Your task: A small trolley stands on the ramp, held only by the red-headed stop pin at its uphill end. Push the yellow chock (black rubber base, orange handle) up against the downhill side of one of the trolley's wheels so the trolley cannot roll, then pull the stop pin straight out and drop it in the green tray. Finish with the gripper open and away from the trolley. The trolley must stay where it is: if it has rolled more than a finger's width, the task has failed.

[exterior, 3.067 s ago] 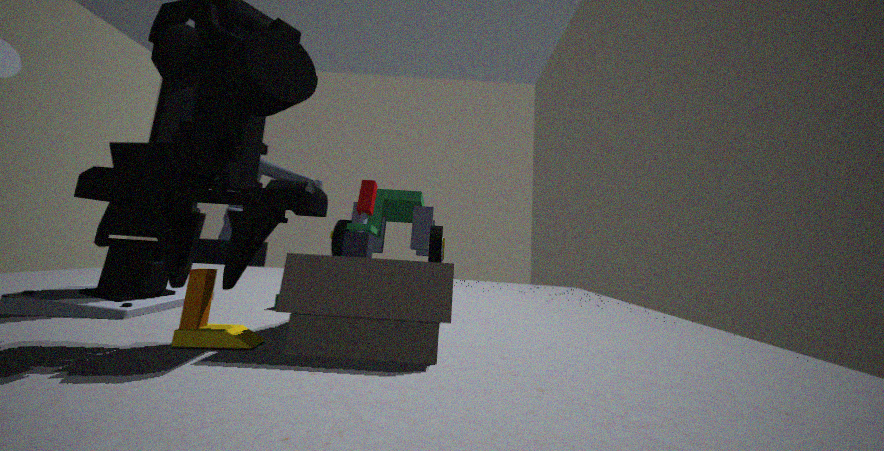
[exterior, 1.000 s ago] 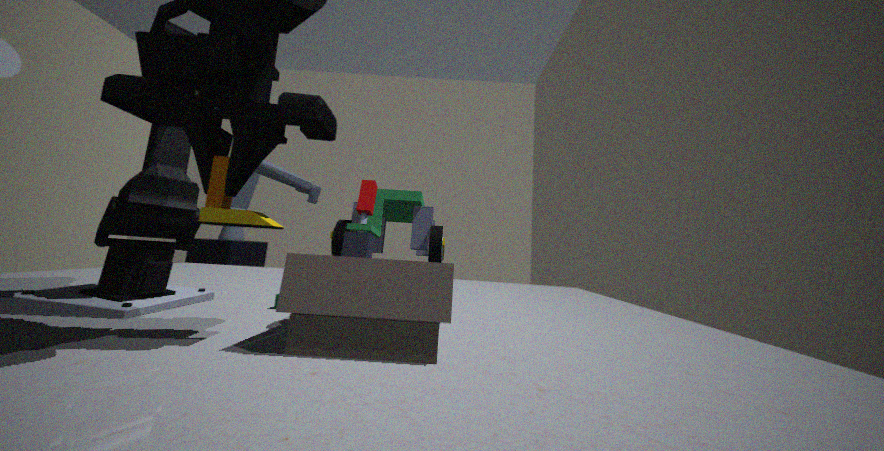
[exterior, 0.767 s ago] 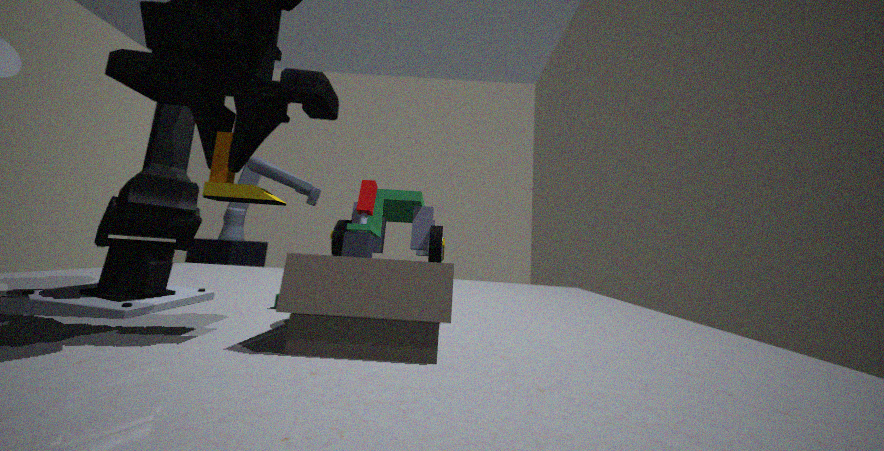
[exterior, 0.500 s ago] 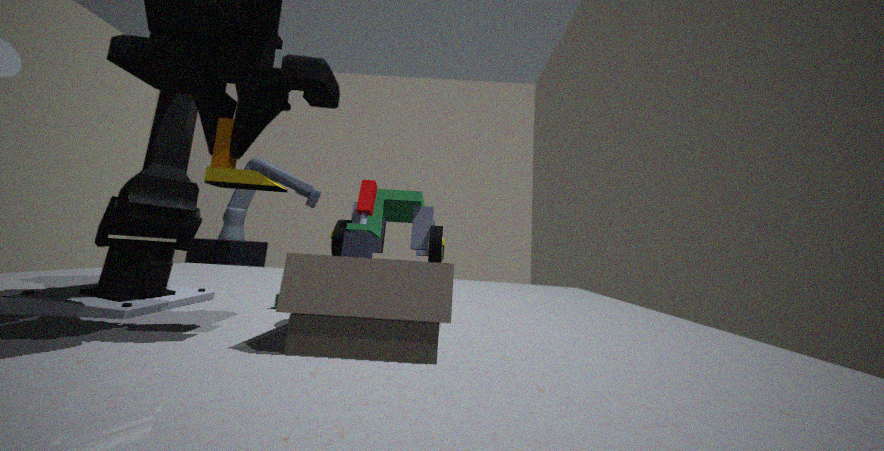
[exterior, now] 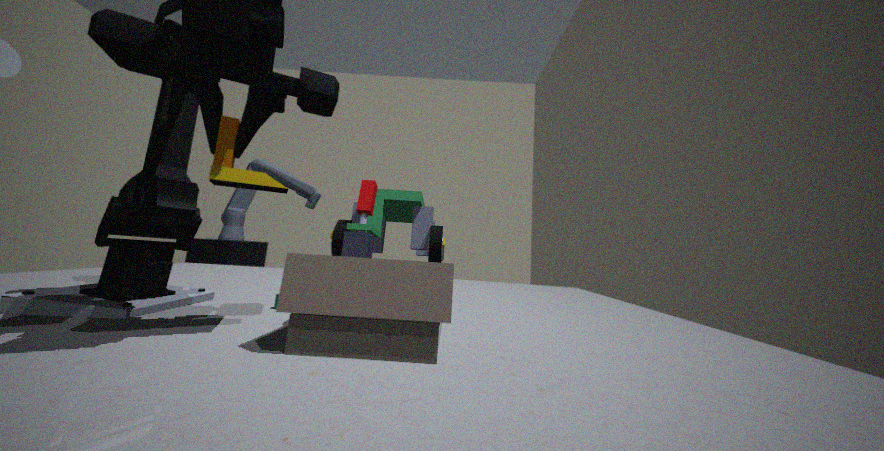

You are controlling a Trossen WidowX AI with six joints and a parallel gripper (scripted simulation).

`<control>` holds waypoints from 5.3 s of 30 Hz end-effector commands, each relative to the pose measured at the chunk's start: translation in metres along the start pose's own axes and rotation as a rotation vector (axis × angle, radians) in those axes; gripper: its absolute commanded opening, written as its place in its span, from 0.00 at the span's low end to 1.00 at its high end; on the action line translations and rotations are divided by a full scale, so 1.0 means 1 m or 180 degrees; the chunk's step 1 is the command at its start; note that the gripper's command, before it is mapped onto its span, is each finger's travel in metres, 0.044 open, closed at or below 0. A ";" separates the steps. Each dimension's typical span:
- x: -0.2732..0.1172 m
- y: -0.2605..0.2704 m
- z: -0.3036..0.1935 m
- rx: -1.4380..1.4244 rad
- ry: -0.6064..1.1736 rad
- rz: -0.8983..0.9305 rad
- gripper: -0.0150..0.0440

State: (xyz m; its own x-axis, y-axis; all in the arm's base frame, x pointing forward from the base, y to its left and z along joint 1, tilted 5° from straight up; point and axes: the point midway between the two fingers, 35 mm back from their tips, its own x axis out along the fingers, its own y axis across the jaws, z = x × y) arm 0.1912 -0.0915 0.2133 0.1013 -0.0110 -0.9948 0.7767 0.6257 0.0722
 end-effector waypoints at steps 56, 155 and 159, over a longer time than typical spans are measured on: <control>0.000 0.000 0.000 -0.6377 0.0016 -0.0003 0.25; 0.013 0.152 -0.176 -0.8484 -0.0020 0.0081 0.25; 0.014 0.164 -0.189 -0.8484 -0.0022 0.0086 0.25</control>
State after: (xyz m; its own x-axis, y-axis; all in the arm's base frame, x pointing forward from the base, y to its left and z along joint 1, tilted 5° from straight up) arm 0.2006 0.1450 0.1985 0.0931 0.0103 -0.9956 -0.9746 -0.2035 -0.0932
